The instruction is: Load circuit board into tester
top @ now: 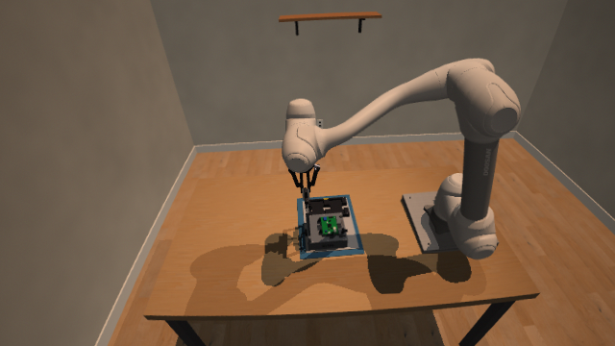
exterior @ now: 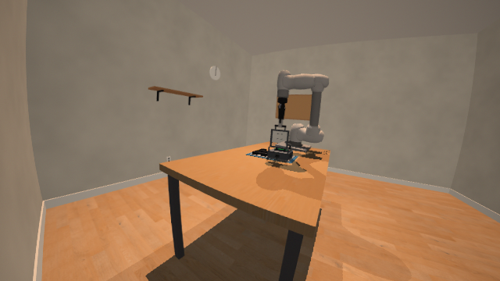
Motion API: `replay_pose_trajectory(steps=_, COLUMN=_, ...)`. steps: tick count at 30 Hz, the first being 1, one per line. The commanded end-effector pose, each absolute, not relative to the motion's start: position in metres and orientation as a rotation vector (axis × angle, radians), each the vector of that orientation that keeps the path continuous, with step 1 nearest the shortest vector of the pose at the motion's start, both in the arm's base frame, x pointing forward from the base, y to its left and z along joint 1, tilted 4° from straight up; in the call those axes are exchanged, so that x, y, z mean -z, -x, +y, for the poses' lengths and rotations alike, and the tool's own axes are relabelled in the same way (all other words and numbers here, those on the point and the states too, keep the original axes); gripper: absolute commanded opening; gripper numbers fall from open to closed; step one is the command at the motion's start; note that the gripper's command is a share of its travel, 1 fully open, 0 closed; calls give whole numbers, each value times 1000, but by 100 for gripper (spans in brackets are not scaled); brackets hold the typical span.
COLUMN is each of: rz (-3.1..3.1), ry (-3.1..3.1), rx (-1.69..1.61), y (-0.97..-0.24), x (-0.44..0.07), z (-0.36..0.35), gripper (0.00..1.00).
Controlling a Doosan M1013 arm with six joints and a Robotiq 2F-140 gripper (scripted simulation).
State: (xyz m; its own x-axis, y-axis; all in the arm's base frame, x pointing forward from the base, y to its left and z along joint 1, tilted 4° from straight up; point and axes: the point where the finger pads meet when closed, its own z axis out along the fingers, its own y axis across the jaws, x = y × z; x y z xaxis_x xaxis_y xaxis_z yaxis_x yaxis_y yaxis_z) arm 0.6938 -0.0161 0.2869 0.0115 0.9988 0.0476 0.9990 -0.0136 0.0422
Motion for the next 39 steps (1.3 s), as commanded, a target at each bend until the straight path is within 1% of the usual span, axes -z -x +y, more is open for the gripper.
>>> replay_pose_trajectory(steps=1, rz=-2204, ry=2231, rx=99, y=-688, x=-287, z=-16, gripper=0)
replay_pose_trajectory(steps=39, rz=-2204, ry=2231, rx=99, y=-635, x=-276, z=-15, gripper=0)
